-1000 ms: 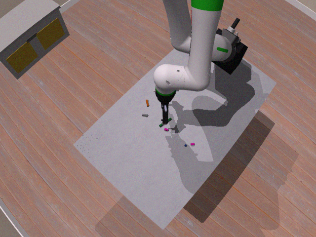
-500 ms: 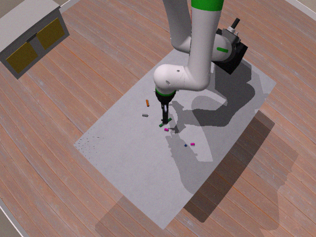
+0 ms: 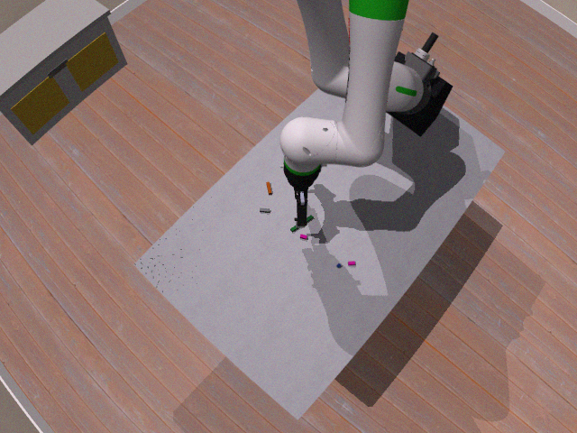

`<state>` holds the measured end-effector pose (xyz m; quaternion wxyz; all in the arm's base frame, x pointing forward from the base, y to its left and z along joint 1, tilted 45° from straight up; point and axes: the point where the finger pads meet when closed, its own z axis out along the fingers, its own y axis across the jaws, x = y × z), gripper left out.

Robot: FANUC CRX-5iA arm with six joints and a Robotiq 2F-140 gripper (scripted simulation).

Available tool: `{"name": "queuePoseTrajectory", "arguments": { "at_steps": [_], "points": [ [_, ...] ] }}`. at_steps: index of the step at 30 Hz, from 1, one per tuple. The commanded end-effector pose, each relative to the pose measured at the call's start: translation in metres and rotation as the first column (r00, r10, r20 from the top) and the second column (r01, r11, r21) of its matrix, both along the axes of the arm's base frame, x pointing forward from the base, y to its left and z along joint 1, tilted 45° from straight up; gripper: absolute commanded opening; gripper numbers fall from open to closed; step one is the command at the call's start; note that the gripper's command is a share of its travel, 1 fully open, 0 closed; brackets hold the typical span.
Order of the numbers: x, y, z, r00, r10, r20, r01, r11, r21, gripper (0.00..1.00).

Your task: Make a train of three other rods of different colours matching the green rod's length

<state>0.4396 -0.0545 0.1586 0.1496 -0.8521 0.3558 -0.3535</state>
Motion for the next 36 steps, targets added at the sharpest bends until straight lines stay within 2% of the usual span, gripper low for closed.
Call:
{"name": "queuePoseTrajectory", "arguments": {
  "at_steps": [1,29,32,36],
  "points": [
    [0.0001,0.0,0.0002,1.0,0.0,0.0,0.0,1.0,0.0,1.0],
    [0.0001,0.0,0.0002,1.0,0.003,0.0,-0.003,1.0,-0.003,1.0],
    [0.0001,0.0,0.0002,0.999,0.043,-0.001,-0.043,0.998,-0.043,1.0],
    [0.0001,-0.0002,0.0003,0.983,0.183,-0.016,-0.183,0.966,-0.184,1.0]
  ]
}}
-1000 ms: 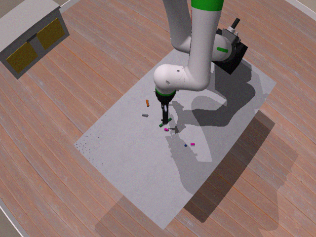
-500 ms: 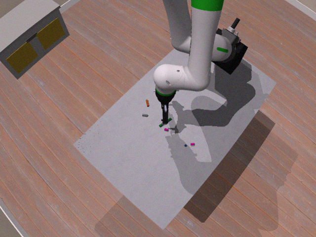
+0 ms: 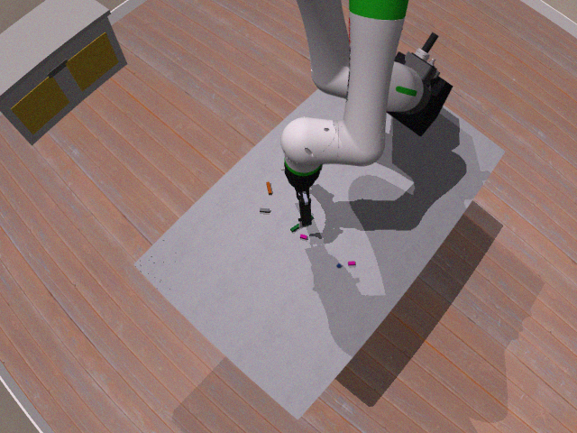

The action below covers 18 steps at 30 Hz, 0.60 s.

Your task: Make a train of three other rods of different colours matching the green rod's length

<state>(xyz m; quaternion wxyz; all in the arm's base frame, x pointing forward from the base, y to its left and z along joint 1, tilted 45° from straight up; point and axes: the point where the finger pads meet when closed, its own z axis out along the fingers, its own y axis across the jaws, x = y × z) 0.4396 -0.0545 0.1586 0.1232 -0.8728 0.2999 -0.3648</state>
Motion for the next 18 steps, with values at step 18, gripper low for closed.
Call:
{"name": "queuePoseTrajectory", "arguments": {
  "at_steps": [18],
  "points": [
    [0.0003,-0.0009,0.0005,0.85,0.504,-0.151,-0.506,0.704,-0.499,1.0]
  ]
}}
